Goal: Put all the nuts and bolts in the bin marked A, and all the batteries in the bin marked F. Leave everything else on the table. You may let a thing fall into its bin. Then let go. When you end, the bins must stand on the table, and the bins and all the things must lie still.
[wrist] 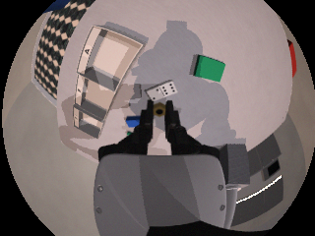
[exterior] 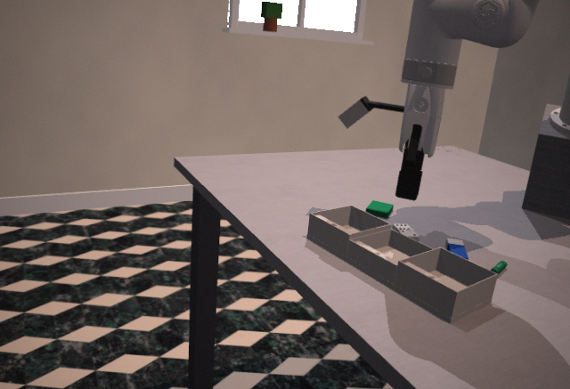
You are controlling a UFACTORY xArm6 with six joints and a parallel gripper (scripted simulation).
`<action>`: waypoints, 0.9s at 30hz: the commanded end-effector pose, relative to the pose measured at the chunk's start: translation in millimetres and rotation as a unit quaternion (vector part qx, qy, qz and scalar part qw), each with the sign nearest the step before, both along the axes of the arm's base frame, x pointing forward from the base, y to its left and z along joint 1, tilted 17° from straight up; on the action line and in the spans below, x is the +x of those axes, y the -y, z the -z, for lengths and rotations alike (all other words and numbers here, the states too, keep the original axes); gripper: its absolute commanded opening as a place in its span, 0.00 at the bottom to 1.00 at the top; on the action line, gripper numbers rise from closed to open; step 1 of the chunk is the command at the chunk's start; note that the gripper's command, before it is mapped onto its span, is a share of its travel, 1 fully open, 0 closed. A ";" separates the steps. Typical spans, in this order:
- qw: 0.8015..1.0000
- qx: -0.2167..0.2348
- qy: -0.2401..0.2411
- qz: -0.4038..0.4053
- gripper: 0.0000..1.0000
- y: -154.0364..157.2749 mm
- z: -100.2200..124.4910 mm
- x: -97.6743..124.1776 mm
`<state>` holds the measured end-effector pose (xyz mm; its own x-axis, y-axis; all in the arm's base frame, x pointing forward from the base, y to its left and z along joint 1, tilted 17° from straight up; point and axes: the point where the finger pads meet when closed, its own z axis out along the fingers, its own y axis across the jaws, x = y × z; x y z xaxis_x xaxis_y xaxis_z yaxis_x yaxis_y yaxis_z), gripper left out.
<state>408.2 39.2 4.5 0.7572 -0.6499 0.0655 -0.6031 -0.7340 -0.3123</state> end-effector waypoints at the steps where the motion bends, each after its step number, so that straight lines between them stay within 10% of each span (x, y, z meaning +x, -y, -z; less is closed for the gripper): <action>1: 1.000 -0.003 -0.011 0.000 0.00 -2.6 -3.7 17.9; 17: 0.970 0.064 -0.046 0.230 0.00 -14.7 -25.4 97.0; 27: 0.958 0.066 -0.065 0.270 0.00 -15.0 -26.3 100.2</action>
